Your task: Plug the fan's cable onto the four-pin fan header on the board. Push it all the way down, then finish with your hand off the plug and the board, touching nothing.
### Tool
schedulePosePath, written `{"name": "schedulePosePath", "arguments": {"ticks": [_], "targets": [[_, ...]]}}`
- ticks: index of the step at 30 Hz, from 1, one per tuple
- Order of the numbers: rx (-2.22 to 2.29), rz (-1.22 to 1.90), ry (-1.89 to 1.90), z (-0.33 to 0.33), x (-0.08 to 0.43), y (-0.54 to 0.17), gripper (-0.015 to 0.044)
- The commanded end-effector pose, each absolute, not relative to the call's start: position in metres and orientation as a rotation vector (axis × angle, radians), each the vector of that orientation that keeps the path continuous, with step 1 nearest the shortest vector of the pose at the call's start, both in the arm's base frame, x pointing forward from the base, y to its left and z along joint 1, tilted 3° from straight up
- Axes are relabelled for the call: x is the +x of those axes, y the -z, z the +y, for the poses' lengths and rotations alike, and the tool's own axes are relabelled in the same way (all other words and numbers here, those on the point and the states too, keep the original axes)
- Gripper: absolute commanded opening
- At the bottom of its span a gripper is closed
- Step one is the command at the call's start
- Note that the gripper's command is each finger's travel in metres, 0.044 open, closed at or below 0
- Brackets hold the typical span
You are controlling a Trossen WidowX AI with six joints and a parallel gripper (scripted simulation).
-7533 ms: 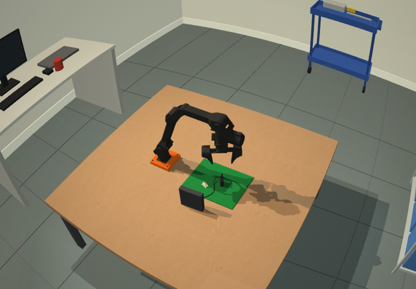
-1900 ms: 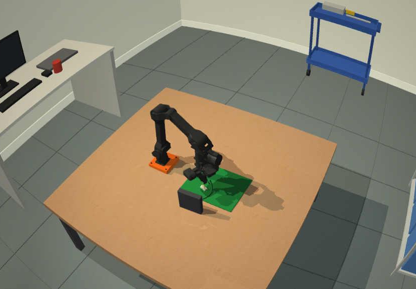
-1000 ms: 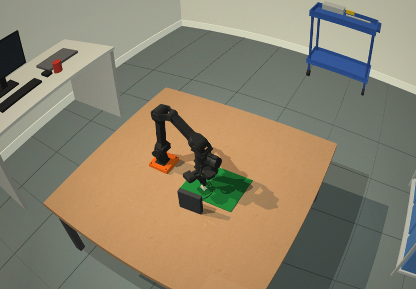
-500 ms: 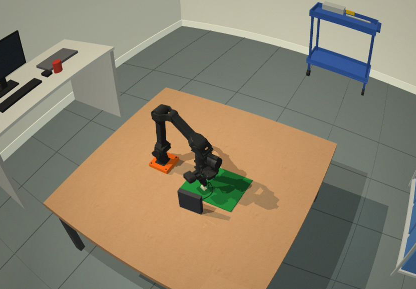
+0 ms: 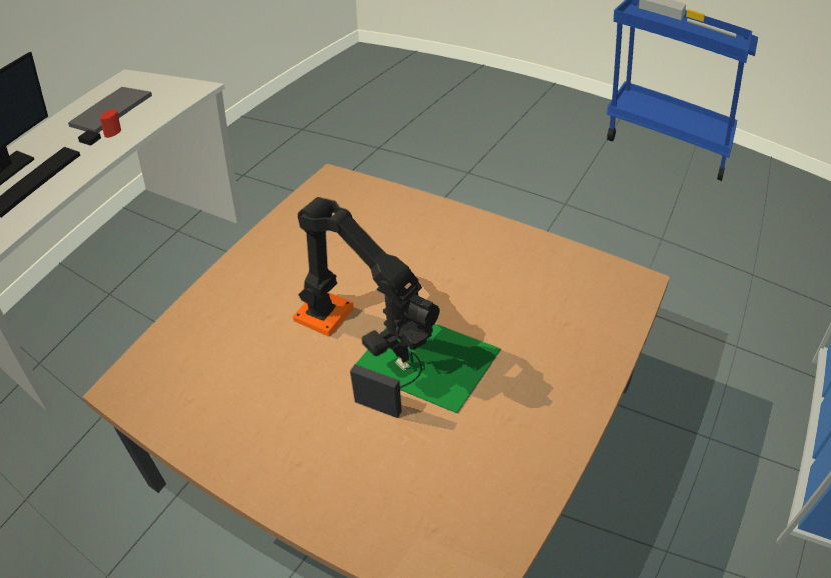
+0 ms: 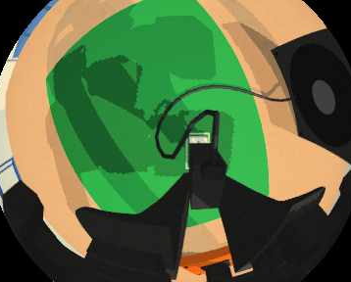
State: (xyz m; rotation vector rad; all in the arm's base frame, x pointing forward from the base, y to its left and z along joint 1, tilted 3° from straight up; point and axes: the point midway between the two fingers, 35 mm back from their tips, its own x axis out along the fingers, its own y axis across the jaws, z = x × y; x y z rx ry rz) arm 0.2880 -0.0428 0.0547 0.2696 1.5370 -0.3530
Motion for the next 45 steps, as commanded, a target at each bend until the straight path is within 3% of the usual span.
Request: {"name": "schedulePosePath", "arguments": {"ticks": [1,45], "targets": [[0.264,1.537,0.349,-0.043,0.287,-0.053,0.0],[0.264,1.537,0.35,-0.044,0.287,-0.035,0.0]]}}
